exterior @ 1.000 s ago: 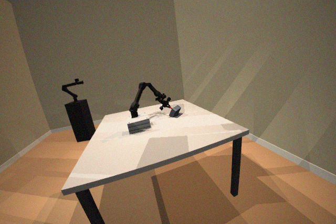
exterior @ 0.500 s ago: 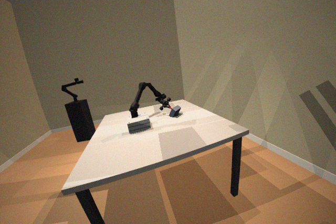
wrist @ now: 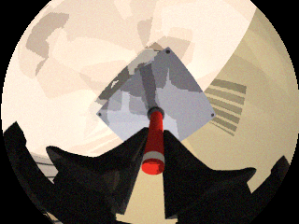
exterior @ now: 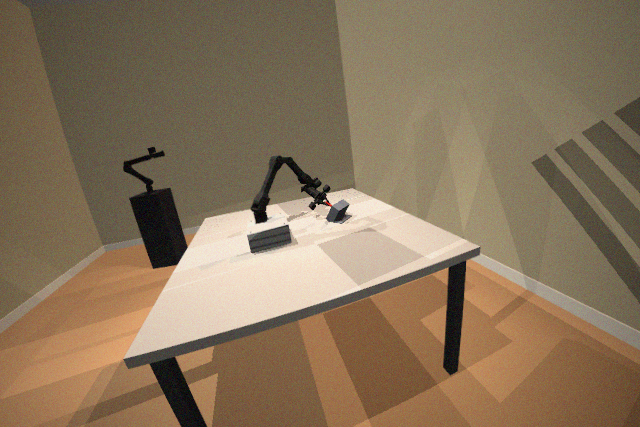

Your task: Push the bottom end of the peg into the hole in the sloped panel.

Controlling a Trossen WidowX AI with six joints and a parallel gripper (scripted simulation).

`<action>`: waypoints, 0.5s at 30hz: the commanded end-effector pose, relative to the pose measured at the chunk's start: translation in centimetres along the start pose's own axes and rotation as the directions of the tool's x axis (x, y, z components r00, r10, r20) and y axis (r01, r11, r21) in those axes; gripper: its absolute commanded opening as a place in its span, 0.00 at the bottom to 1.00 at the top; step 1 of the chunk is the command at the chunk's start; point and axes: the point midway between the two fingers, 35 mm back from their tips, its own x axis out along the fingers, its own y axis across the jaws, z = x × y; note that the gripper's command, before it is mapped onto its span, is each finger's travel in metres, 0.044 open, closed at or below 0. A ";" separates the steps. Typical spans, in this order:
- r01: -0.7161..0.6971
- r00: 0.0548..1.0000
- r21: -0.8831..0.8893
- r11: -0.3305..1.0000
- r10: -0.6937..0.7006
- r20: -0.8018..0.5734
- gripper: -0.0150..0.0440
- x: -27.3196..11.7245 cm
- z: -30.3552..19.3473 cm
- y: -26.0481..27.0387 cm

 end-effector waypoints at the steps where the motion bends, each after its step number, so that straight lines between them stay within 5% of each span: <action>1: -0.003 1.000 -0.009 1.000 0.003 0.001 0.25 0.2 0.1 0.2; 15: -0.003 1.000 -0.009 1.000 0.003 0.001 0.25 0.9 0.0 0.1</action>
